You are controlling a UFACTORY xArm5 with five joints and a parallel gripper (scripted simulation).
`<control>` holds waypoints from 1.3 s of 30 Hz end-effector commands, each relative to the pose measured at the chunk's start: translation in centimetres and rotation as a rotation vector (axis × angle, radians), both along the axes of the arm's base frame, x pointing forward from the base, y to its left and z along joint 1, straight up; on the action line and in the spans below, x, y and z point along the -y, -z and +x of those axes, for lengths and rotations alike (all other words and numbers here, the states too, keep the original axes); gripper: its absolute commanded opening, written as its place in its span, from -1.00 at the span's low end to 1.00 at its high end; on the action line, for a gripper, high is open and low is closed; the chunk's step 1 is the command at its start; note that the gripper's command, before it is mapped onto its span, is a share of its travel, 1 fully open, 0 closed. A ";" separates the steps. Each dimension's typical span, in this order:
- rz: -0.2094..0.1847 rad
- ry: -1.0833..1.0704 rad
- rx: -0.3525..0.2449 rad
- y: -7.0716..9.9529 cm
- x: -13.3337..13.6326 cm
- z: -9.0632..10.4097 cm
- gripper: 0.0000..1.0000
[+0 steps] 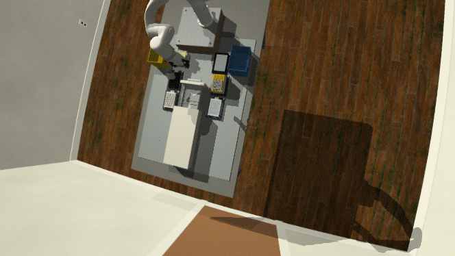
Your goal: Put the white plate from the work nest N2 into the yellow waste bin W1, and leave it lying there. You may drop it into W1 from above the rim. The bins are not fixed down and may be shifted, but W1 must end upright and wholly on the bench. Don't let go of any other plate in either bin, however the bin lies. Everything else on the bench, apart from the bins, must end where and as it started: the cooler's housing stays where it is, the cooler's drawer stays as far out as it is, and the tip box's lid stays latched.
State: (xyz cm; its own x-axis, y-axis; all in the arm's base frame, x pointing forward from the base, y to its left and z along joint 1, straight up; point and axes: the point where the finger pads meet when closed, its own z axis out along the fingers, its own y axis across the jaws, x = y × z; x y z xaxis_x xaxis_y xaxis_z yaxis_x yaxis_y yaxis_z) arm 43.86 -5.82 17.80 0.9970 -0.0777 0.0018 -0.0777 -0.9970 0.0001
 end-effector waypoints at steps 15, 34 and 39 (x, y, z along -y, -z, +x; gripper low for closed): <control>-0.001 -0.003 0.003 2.4 5.6 5.6 1.00; -0.001 -0.003 0.003 5.0 11.3 11.3 1.00; -0.001 -0.003 0.003 5.5 12.3 12.3 1.00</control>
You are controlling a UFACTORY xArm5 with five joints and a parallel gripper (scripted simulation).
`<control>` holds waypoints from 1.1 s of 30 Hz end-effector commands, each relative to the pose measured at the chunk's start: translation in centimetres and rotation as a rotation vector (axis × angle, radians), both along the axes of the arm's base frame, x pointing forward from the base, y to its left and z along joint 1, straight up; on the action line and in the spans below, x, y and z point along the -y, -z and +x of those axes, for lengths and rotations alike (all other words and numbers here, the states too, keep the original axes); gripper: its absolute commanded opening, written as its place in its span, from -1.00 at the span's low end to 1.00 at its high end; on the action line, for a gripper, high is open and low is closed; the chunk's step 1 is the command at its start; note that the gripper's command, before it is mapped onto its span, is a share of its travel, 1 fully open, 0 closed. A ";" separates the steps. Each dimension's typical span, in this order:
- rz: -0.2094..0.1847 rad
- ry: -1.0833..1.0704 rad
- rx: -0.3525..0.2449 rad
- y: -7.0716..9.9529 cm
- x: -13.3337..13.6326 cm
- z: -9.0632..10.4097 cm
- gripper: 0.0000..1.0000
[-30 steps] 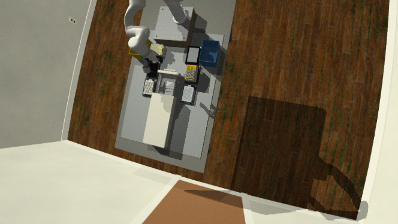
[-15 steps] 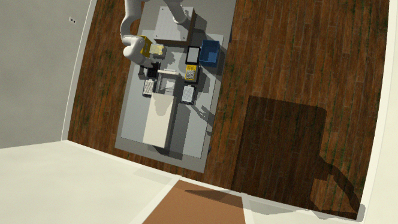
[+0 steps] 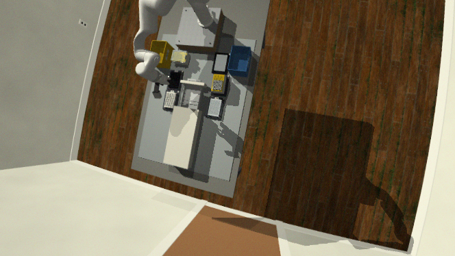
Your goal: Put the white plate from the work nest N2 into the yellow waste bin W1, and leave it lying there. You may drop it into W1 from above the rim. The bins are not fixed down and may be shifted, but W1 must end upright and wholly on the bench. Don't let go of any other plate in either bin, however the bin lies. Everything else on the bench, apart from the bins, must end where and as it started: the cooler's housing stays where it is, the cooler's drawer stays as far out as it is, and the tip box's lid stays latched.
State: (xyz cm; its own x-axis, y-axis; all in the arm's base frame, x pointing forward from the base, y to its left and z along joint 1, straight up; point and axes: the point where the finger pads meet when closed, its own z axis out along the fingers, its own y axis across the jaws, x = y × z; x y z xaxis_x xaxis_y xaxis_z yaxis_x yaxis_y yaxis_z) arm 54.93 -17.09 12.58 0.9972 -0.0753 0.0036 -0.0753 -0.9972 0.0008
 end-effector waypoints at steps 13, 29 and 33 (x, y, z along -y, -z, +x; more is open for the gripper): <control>-0.001 0.000 0.002 2.1 5.1 5.2 1.00; -0.001 0.000 0.002 3.4 8.1 8.1 1.00; -0.001 0.000 0.002 3.4 8.1 8.1 1.00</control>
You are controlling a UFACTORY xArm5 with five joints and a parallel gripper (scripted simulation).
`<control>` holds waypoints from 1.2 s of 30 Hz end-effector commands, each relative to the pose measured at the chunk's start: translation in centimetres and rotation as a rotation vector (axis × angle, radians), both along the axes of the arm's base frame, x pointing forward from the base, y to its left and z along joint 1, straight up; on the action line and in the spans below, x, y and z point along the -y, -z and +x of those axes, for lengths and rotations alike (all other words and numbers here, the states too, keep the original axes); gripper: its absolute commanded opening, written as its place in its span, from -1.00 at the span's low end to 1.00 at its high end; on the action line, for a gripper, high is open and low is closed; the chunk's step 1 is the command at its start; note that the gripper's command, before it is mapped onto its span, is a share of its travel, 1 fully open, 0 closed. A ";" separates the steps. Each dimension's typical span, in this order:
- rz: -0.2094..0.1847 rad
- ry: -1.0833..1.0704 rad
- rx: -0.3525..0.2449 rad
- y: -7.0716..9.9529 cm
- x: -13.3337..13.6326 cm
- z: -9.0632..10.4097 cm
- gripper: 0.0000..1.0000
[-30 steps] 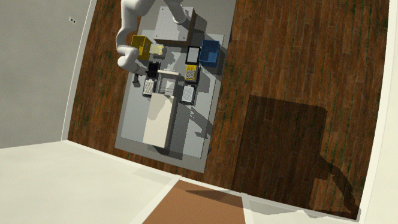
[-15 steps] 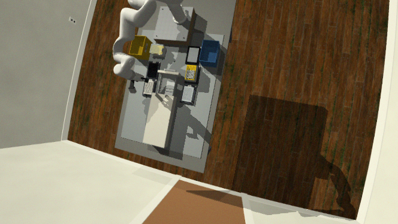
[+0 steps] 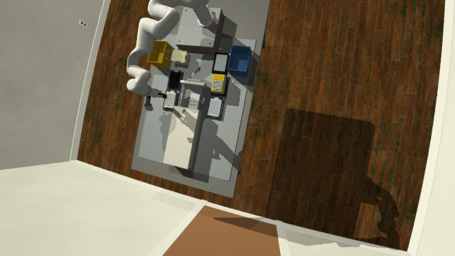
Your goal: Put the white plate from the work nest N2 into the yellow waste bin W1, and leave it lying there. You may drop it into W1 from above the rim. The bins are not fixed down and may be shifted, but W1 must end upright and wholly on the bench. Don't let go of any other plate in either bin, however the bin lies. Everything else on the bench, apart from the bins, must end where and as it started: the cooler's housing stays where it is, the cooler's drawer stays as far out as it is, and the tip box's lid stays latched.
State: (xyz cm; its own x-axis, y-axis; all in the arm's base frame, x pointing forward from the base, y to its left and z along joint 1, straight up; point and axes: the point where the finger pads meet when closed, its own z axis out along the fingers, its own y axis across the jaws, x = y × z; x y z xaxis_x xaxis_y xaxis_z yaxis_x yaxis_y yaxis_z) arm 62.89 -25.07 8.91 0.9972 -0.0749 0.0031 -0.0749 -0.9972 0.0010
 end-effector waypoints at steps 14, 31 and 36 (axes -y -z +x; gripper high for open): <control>-0.001 0.000 0.002 0.8 0.1 0.2 1.00; -0.001 0.000 0.002 3.3 0.1 0.2 1.00; -0.001 0.000 0.002 3.9 0.1 0.2 1.00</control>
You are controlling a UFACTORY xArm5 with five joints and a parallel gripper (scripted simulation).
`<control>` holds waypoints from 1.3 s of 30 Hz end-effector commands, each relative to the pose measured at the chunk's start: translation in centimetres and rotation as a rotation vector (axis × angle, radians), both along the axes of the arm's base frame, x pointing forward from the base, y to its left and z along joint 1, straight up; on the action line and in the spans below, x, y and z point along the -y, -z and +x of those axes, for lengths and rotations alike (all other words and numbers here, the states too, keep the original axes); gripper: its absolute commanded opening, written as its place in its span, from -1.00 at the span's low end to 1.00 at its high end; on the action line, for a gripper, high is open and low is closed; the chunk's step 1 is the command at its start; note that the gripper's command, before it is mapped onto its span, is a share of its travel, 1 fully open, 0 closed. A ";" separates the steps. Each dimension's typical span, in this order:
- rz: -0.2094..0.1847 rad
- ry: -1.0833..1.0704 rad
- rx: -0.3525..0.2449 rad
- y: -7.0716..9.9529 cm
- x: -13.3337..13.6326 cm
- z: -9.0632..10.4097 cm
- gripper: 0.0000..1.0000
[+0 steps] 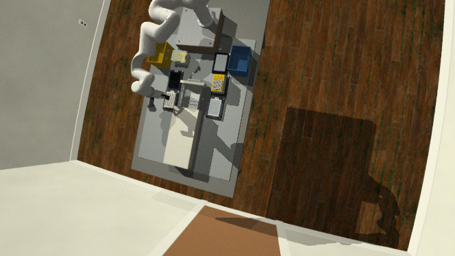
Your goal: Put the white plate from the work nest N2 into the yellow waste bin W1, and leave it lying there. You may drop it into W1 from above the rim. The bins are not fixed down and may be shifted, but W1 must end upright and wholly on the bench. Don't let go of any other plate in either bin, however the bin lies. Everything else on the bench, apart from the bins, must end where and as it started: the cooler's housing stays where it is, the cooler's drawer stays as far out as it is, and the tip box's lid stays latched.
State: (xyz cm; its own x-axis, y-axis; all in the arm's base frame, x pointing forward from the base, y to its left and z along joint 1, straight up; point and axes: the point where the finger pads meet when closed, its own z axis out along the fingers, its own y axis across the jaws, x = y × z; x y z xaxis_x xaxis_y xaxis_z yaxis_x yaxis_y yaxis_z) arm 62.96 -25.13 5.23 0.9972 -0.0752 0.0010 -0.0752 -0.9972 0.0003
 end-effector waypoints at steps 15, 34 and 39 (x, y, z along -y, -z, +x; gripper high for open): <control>-0.002 0.000 0.004 2.4 0.0 0.1 1.00; -0.002 0.000 0.004 5.3 0.0 0.1 1.00; -0.002 0.000 0.004 6.1 0.0 0.1 1.00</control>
